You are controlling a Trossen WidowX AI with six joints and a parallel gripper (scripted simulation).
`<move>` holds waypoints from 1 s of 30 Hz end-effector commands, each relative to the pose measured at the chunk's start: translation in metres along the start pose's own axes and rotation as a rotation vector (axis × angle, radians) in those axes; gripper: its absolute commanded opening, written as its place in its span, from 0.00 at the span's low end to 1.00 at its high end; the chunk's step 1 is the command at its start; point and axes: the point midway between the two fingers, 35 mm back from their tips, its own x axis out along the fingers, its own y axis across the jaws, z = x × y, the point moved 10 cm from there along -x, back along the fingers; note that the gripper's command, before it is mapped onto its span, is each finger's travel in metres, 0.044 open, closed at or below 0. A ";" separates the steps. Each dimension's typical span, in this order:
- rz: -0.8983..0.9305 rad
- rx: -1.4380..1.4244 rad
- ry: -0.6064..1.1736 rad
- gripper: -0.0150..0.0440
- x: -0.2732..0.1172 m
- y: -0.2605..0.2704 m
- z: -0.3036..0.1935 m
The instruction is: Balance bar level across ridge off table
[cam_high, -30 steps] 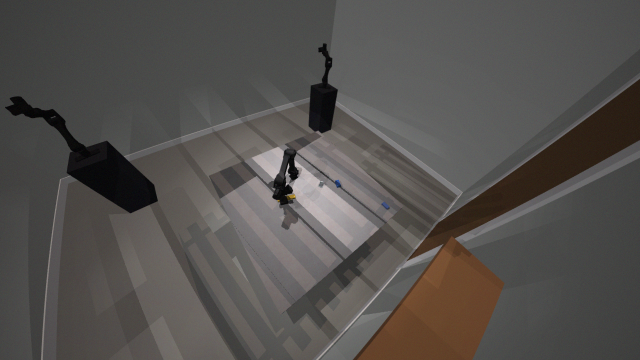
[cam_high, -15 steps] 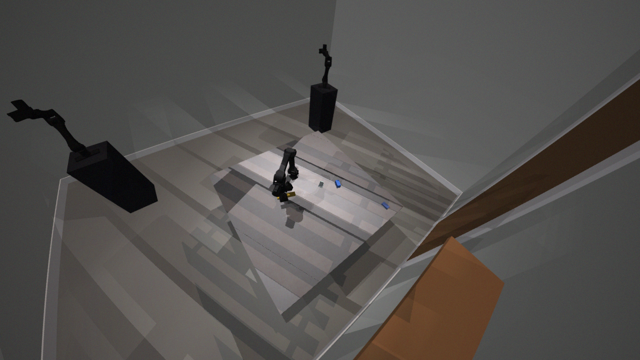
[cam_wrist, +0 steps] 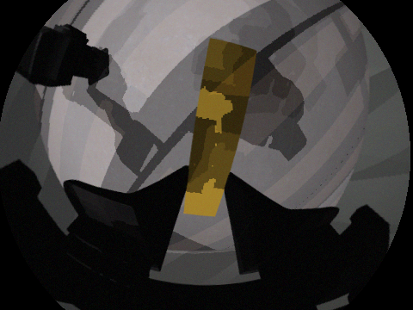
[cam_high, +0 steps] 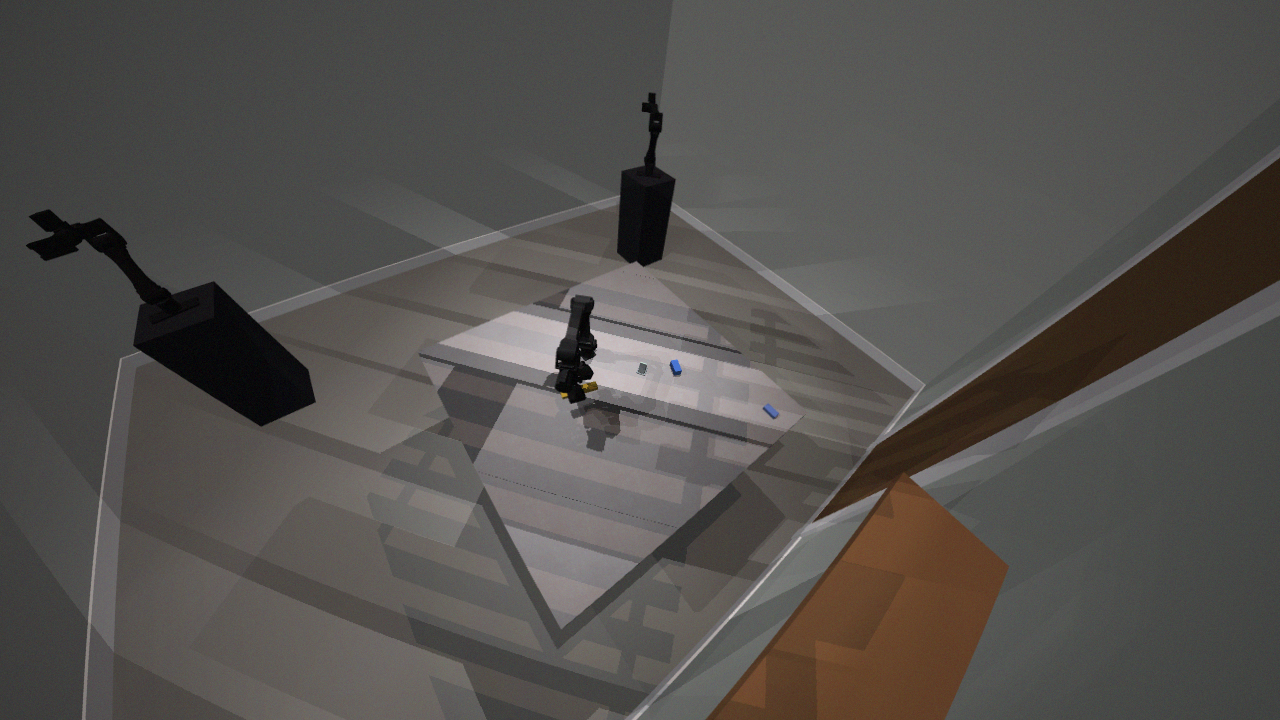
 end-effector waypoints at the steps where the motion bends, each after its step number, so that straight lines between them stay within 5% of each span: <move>1: -0.006 -0.033 0.005 0.25 -0.003 -0.004 0.016; 30: -0.009 -0.301 -0.004 0.25 -0.004 -0.021 0.128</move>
